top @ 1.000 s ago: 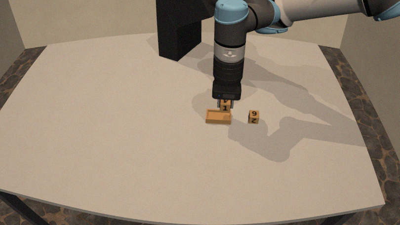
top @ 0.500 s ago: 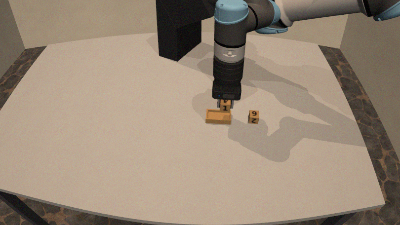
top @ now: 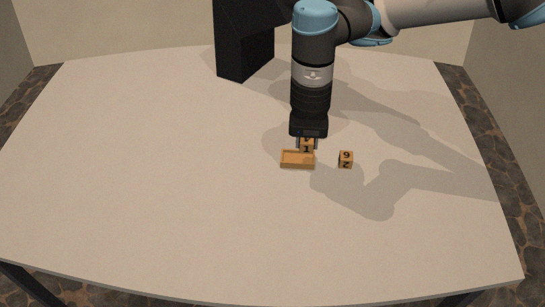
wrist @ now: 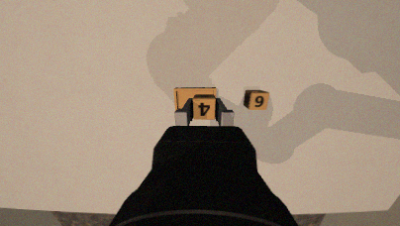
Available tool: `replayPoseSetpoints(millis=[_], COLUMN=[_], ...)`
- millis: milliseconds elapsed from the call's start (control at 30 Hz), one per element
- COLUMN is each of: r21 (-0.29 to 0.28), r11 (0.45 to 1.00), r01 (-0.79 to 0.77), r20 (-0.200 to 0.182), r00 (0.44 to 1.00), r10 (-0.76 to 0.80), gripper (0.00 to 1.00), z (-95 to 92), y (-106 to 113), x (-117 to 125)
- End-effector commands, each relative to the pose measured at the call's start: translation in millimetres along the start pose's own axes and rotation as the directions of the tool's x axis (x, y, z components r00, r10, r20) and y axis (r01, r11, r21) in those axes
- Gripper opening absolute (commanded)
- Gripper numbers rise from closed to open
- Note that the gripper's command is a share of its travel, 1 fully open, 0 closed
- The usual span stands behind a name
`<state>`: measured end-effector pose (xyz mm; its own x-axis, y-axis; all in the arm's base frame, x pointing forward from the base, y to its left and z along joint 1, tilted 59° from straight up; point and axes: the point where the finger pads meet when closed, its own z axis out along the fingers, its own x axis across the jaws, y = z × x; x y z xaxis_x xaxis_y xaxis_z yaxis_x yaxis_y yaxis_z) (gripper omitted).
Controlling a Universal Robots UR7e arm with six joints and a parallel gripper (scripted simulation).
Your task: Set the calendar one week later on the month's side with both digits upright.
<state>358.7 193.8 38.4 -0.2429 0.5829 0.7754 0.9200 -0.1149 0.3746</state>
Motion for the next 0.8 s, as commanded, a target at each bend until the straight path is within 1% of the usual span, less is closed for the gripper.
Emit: replayPoseSetpoints(millis=[0, 533, 767], r21=[0.002, 0.002, 0.002], r11=[1.0, 1.0, 1.0], r01=[-0.004, -0.004, -0.003], r20=[-0.003, -0.002, -0.002], r00=[1.0, 1.0, 1.0], r10=[0.004, 0.004, 0.003], gripper=[0.57, 0.57, 0.57], z=[5.7, 17.3, 19.7], y=[-2.2, -1.8, -1.6], x=[0.8, 0.7, 0.5])
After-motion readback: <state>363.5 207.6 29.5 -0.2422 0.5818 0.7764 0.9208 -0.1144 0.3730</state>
